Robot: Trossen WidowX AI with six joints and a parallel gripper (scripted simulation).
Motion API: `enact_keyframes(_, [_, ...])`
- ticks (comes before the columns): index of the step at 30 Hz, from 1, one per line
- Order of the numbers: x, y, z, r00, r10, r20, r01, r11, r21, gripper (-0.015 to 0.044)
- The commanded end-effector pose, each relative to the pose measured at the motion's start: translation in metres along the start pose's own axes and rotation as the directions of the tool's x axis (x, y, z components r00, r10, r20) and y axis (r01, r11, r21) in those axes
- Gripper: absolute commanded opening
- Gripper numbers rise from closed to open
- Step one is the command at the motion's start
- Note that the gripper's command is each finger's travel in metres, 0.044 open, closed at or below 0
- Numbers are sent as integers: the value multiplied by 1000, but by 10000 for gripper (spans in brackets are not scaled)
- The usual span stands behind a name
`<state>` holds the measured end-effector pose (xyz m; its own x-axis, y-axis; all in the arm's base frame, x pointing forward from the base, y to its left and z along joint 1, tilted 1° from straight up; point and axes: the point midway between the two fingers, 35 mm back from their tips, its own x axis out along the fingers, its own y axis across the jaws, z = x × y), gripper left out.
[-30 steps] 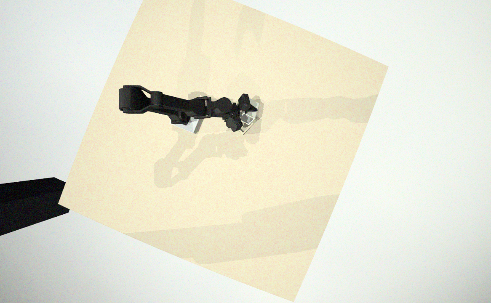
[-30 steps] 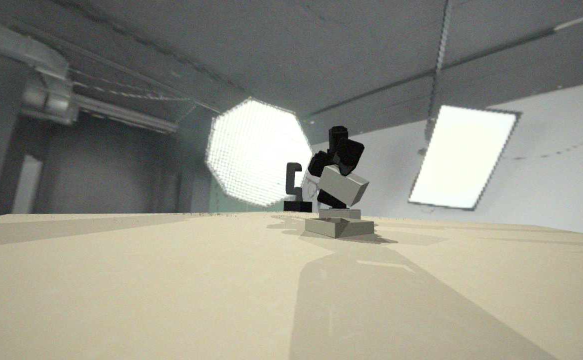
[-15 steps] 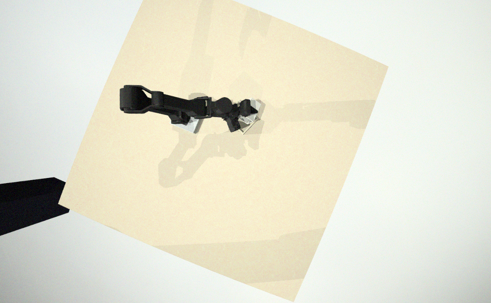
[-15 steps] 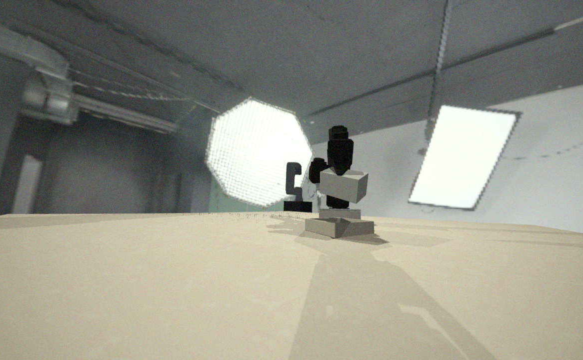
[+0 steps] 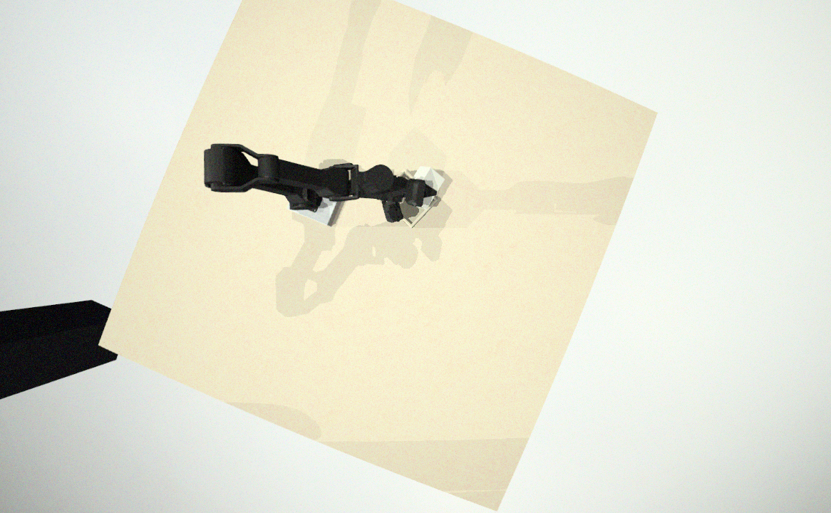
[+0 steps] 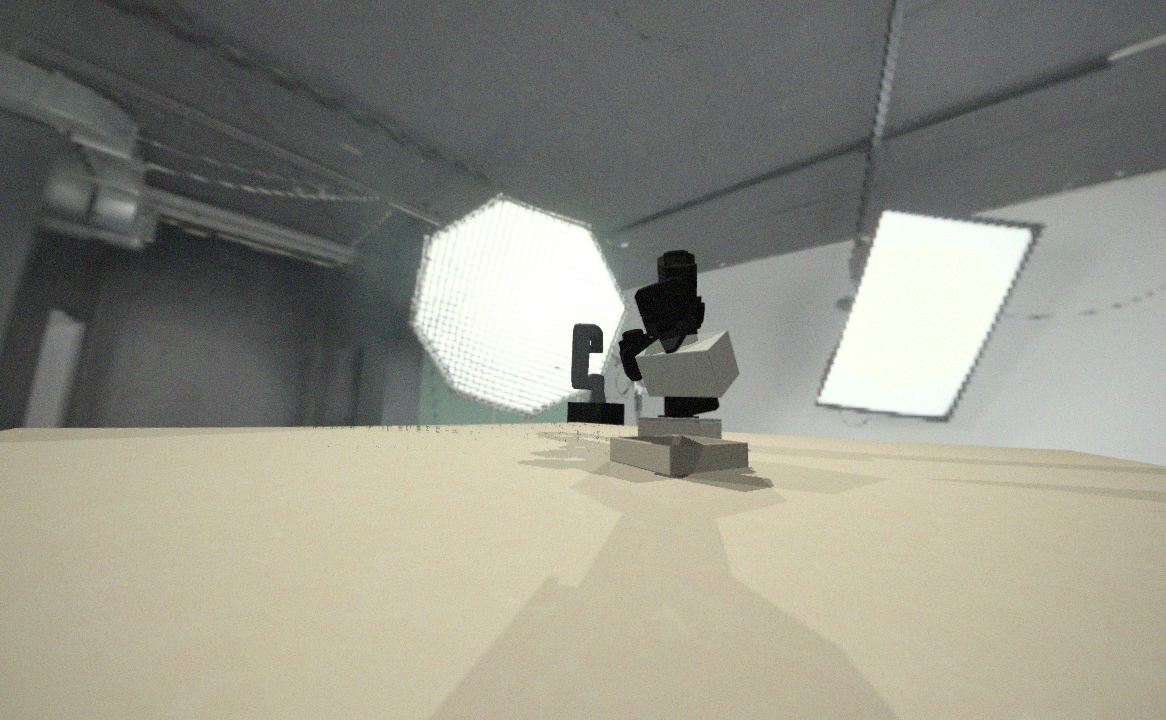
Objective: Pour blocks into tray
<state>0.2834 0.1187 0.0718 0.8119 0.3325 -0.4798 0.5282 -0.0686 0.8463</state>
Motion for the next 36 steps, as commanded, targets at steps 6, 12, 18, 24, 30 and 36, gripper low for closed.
enact_keyframes(6, [2,4,-1,1000,12,-1,-11,980,200,0])
enact_keyframes(12, [2,4,-1,1000,12,-1,-11,945,326,0])
enact_keyframes(18, [3,4,-1,1000,12,-1,-10,895,447,0])
enact_keyframes(24, [3,4,-1,1000,12,-1,-9,828,560,0])
enact_keyframes(30, [4,4,-1,1000,12,-1,-8,748,663,0])
enact_keyframes(36, [5,3,-2,1000,12,-1,-7,655,756,0])
